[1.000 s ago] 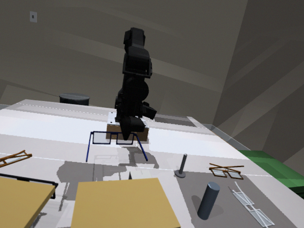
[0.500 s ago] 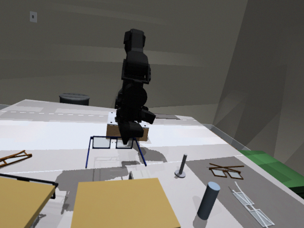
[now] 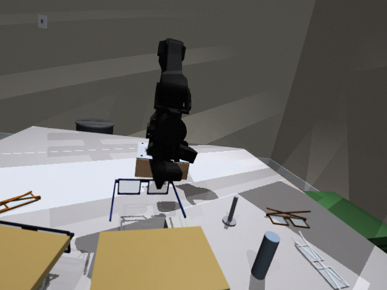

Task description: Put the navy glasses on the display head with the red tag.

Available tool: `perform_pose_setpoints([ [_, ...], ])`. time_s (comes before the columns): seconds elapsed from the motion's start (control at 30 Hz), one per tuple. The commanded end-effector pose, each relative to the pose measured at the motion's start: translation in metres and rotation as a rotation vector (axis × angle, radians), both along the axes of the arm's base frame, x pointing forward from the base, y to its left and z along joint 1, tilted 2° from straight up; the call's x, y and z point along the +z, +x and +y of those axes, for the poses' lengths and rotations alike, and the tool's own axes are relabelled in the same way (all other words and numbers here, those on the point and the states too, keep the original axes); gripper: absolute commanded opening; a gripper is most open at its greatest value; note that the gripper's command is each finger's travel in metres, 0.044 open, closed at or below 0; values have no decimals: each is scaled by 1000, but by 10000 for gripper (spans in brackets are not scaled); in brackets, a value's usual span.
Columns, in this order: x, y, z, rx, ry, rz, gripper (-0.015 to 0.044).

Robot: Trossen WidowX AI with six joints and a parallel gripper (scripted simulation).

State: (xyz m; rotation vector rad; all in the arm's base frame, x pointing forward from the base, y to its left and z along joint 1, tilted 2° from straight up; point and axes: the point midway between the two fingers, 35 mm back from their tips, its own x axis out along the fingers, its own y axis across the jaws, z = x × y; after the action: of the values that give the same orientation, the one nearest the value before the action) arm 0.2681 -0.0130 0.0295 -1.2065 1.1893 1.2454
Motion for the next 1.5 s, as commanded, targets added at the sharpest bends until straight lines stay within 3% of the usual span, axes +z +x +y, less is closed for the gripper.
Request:
perform_pose_setpoints([
  [0.0,-5,0,1,-1,3,0,0],
  [1.47,-8,53,3,-1,-12,-2,0],
])
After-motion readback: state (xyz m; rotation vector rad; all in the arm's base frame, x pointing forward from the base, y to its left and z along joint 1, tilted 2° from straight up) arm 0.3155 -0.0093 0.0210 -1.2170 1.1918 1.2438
